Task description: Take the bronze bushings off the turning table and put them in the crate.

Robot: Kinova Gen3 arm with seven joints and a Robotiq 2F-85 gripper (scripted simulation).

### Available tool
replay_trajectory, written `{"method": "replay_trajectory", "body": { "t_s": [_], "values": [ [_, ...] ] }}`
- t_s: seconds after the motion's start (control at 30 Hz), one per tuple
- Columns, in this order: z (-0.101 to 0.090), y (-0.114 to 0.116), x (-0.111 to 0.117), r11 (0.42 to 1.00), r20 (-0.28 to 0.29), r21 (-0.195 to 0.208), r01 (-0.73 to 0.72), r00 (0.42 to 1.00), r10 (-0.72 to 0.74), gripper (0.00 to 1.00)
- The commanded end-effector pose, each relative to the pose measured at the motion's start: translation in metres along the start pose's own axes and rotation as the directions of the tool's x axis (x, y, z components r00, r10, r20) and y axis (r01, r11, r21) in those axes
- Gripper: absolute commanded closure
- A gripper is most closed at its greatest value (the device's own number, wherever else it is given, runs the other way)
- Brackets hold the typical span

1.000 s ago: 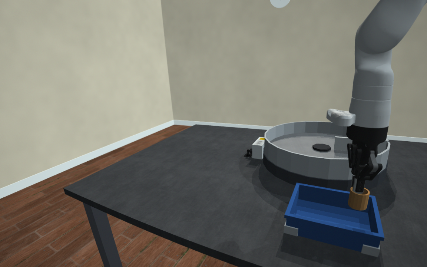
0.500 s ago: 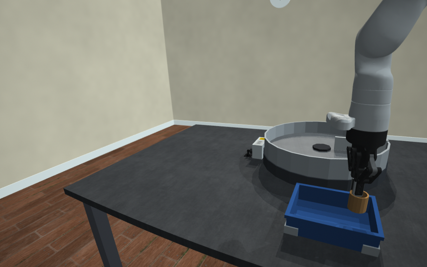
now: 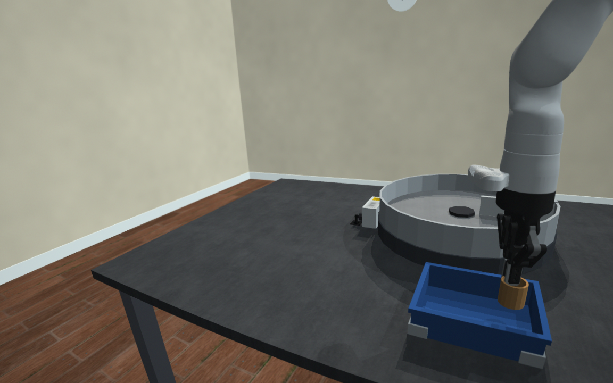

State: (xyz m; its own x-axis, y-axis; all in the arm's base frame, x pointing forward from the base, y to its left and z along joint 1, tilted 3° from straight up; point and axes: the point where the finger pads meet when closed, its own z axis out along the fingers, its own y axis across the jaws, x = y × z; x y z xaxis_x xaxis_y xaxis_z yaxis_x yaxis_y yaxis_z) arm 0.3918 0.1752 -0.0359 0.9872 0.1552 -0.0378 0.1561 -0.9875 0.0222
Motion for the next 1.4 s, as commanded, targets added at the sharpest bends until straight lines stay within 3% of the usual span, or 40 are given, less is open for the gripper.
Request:
{"method": "replay_trajectory", "body": {
  "t_s": [0.0, 1.37],
  "values": [
    [0.004, 0.002, -0.001, 1.000, 0.004, -0.002, -0.002, 1.000, 0.002, 1.00],
    [0.021, 0.002, -0.001, 1.000, 0.004, -0.002, -0.002, 1.000, 0.002, 1.00]
  ]
}}
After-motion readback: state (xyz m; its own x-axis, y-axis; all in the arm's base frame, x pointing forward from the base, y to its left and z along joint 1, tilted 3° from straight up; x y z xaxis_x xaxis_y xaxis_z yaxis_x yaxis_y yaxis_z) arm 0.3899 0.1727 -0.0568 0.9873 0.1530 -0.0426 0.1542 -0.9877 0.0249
